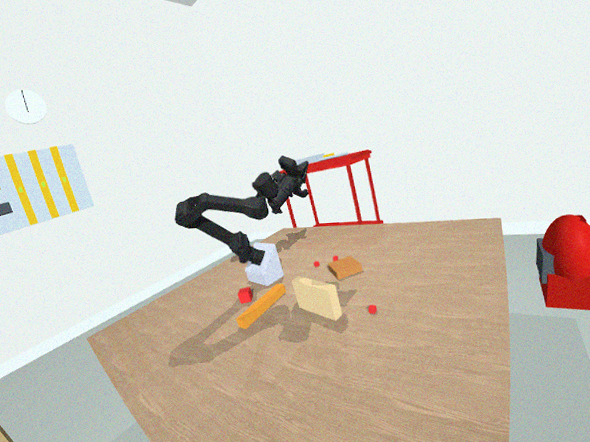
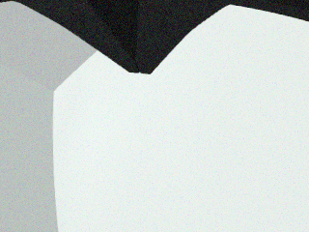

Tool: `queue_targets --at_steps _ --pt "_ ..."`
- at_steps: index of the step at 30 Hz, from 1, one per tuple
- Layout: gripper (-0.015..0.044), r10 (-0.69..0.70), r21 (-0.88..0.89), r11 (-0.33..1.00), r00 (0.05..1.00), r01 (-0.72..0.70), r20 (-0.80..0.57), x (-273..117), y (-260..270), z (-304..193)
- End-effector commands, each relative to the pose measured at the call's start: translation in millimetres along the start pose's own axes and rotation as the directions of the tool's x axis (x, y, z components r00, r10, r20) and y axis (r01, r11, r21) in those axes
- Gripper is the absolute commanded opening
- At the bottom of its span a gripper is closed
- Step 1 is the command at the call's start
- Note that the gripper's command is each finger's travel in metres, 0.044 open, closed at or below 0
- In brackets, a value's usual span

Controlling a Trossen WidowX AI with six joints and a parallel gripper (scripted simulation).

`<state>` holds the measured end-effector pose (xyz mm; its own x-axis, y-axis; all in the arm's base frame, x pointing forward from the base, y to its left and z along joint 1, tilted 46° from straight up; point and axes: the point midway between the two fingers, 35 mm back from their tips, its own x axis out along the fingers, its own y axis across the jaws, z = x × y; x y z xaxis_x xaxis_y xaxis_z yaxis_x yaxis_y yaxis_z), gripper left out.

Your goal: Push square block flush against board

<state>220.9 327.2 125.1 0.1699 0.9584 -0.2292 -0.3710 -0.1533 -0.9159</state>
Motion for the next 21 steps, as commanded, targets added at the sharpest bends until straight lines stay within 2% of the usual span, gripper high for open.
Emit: queue_targets --at_steps 1,11,21 --pt "0.0 0.016 0.105 0.994 0.998 -0.009 -0.067 0.5 -1.2 -18.0" --pt "0.0 0.078 0.393 0.92 0.973 0.013 -0.216 0.4 -2.2 -56.7" --pt "0.0 0.154 0.632 0.766 0.924 0.113 -0.351 -6.1 -0.6 -93.2"
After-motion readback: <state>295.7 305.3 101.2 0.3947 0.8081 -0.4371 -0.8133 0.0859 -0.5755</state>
